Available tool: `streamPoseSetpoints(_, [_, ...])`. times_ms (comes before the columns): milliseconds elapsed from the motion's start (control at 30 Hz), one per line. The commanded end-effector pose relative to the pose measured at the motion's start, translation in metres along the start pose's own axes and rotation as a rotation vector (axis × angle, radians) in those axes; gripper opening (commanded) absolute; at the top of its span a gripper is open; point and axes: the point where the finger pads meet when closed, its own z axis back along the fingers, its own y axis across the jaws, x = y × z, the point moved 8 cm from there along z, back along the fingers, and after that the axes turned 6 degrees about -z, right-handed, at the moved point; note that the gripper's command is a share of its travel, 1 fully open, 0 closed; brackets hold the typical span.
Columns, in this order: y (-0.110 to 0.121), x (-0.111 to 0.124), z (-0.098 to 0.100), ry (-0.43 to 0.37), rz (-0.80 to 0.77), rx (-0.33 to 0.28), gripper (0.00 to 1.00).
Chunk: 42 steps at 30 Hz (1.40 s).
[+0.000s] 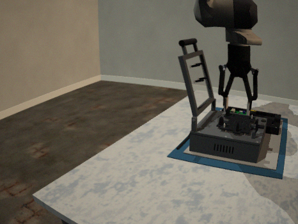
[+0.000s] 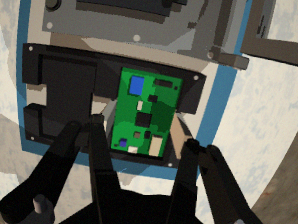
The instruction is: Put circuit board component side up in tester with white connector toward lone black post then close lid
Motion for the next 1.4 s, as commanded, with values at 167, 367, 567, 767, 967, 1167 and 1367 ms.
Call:
streamPoseSetpoints(167, [0.001, 0.0007, -0.0001, -0.003, 0.004, 0.003, 0.49])
streamPoseSetpoints(367, [0.001, 0.0007, -0.0001, -0.003, 0.004, 0.003, 0.47])
streamPoseSetpoints(567, [0.001, 0.0007, -0.0001, -0.003, 0.004, 0.003, 0.47])
streamPoseSetpoints(767, [0.001, 0.0007, -0.0001, -0.003, 0.004, 0.003, 0.47])
streamPoseSetpoints(967, [0.001, 0.0007, -0.0001, -0.003, 0.004, 0.003, 0.46])
streamPoseSetpoints(1167, [0.001, 0.0007, -0.0001, -0.003, 0.004, 0.003, 0.46])
streamPoseSetpoints(1367, [0.001, 0.0007, -0.0001, -0.003, 0.004, 0.003, 0.46])
